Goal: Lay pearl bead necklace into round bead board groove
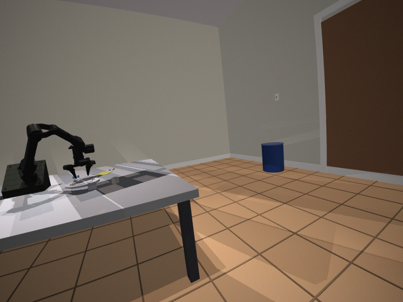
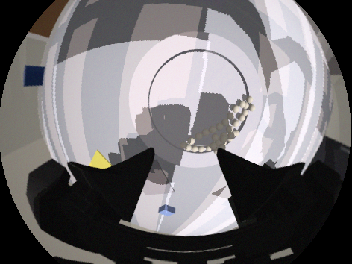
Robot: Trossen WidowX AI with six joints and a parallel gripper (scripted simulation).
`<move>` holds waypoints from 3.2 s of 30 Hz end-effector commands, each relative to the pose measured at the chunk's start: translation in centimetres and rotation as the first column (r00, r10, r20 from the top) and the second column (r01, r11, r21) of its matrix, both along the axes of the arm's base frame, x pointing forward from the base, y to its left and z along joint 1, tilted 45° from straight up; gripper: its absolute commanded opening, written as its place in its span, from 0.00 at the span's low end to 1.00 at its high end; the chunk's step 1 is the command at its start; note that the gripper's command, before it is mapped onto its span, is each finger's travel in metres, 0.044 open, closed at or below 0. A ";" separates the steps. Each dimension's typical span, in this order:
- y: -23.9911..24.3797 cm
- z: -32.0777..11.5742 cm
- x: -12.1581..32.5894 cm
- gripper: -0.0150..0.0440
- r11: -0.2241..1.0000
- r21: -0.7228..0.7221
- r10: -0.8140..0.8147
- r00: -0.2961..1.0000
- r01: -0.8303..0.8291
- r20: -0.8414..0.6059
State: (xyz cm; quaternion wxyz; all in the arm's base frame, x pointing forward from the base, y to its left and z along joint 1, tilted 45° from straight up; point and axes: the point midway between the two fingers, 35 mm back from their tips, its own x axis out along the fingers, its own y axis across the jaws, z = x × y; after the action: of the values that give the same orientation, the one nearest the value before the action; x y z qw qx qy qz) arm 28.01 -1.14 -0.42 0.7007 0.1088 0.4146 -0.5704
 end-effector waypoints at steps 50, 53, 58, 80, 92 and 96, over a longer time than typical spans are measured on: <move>-2.1 -0.8 -0.4 0.25 0.948 0.070 -0.317 0.893 0.311 0.319; -2.1 -0.8 -0.4 0.25 0.948 0.070 -0.317 0.893 0.311 0.319; -2.1 -0.8 -0.4 0.25 0.948 0.070 -0.317 0.893 0.311 0.319; -2.1 -0.8 -0.4 0.25 0.948 0.070 -0.317 0.893 0.311 0.319; -1.6 -0.4 -0.4 0.25 0.950 0.063 -0.309 0.897 0.305 0.316; -1.2 -0.8 0.5 0.25 0.950 0.063 -0.309 0.897 0.305 0.316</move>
State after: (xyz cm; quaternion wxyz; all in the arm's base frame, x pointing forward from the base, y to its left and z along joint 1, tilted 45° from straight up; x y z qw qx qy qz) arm 27.87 -2.70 -0.93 0.6592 0.2684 0.2767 -0.6457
